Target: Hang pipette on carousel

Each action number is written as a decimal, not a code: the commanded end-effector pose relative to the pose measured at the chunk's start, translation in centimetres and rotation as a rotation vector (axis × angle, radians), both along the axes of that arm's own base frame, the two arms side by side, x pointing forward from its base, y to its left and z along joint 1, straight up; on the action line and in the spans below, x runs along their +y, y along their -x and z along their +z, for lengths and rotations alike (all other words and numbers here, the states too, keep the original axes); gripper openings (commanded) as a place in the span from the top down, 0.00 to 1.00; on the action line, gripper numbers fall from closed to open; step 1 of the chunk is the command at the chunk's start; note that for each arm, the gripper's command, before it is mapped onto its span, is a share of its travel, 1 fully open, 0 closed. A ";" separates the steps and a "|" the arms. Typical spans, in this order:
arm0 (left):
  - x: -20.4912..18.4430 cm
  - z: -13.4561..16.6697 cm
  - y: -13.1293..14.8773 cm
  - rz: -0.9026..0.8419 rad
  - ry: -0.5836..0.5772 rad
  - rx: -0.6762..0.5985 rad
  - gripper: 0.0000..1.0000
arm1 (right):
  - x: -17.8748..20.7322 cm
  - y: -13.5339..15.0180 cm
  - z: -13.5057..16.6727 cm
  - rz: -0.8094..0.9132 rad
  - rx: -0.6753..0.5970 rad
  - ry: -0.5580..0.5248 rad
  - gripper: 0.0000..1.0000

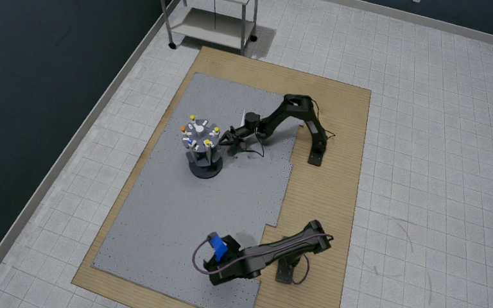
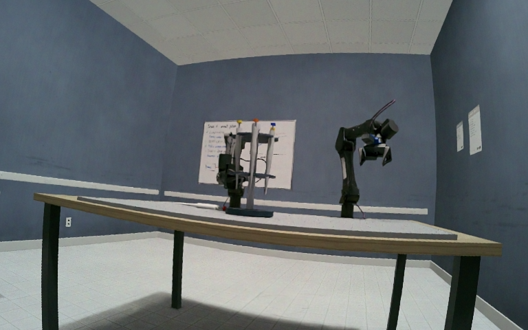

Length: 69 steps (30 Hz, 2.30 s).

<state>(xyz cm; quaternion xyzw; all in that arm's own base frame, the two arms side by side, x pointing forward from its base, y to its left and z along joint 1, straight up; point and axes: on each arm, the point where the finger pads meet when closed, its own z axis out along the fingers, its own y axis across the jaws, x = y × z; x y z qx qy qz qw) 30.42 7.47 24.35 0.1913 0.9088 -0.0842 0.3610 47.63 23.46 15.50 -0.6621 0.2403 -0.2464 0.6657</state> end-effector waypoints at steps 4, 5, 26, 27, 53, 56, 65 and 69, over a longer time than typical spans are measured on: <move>0.1 0.9 -0.4 -0.010 -0.008 -0.039 0.00 | 0.0 -0.7 1.4 -0.011 -0.017 -0.007 1.00; 0.1 0.9 -0.4 -0.010 -0.008 -0.039 0.00 | 0.0 -0.7 1.4 -0.011 -0.017 -0.007 1.00; 0.1 0.9 -0.4 -0.010 -0.008 -0.039 0.00 | 0.0 -0.7 1.4 -0.011 -0.017 -0.007 1.00; 0.1 0.9 -0.4 -0.010 -0.008 -0.039 0.00 | 0.0 -0.7 1.4 -0.011 -0.017 -0.007 1.00; 0.1 0.9 -0.4 -0.010 -0.008 -0.039 0.00 | 1.1 1.4 1.0 -0.254 -0.010 -0.014 1.00; 0.1 0.9 -0.4 -0.010 -0.008 -0.039 0.00 | 1.1 0.9 0.6 -0.255 -0.003 -0.007 1.00; 0.1 0.9 -0.4 -0.010 -0.008 -0.039 0.00 | 2.0 1.8 0.3 -0.359 0.007 -0.005 1.00; 0.1 0.9 -0.4 -0.010 -0.008 -0.039 0.00 | 2.5 1.4 0.7 -0.432 -0.001 -0.013 1.00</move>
